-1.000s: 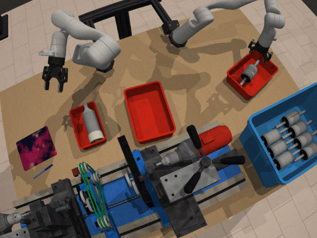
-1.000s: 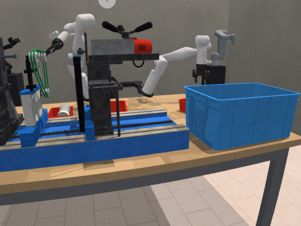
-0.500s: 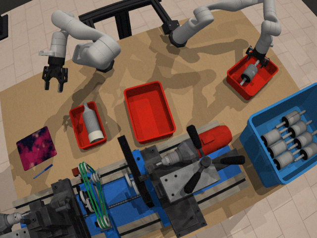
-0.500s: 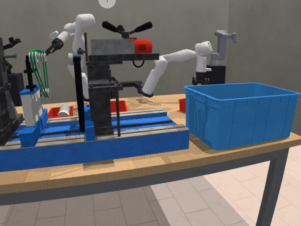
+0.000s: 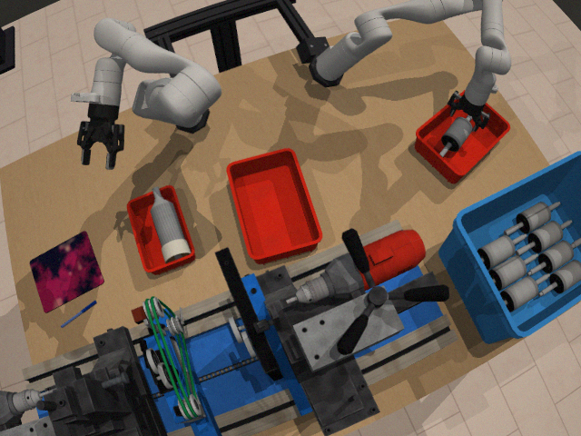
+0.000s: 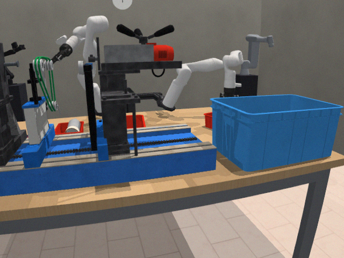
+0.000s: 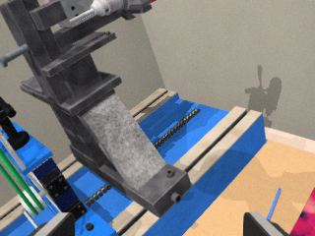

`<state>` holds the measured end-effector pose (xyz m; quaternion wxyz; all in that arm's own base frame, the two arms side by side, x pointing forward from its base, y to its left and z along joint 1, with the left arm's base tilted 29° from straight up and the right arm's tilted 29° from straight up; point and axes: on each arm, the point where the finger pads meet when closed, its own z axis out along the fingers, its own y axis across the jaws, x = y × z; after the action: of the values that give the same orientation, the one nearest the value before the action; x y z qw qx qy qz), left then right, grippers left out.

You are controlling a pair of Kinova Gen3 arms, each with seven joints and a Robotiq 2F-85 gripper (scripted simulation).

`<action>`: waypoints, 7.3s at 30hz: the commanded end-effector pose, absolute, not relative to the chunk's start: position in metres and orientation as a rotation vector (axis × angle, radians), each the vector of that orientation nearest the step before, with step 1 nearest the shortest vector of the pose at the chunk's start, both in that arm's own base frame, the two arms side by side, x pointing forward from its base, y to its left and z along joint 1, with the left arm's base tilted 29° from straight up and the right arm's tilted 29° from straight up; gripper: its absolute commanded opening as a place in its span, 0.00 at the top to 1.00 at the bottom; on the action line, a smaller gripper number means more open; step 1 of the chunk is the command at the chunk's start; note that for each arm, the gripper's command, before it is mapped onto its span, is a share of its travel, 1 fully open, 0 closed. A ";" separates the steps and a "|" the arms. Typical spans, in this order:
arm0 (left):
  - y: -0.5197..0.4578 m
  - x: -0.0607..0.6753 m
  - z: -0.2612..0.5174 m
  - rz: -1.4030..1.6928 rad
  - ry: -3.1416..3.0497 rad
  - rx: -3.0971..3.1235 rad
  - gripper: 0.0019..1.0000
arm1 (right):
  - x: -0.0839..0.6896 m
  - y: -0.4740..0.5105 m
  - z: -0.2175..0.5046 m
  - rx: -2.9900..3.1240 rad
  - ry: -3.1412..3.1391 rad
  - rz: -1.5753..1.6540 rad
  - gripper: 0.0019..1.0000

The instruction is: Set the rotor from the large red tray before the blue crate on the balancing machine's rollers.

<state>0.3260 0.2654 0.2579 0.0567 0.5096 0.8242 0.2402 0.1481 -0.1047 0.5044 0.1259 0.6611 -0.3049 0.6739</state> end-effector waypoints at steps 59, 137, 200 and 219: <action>0.291 0.352 0.192 0.731 2.499 1.545 0.05 | 0.148 -0.105 0.505 1.925 -0.888 1.963 0.00; 0.295 0.355 0.183 0.732 2.499 1.545 0.90 | 0.148 -0.105 0.505 1.925 -0.888 1.963 0.00; 0.274 0.335 0.236 0.732 2.499 1.545 0.90 | 0.148 -0.105 0.505 1.925 -0.888 1.963 0.00; 0.263 0.323 0.266 0.732 2.499 1.545 0.90 | 0.148 -0.105 0.505 1.925 -0.888 1.963 0.00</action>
<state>0.3243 0.2639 0.2626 0.0565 0.5095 0.8242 0.2405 0.1481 -0.1047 0.5044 0.1259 0.6611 -0.3049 0.6739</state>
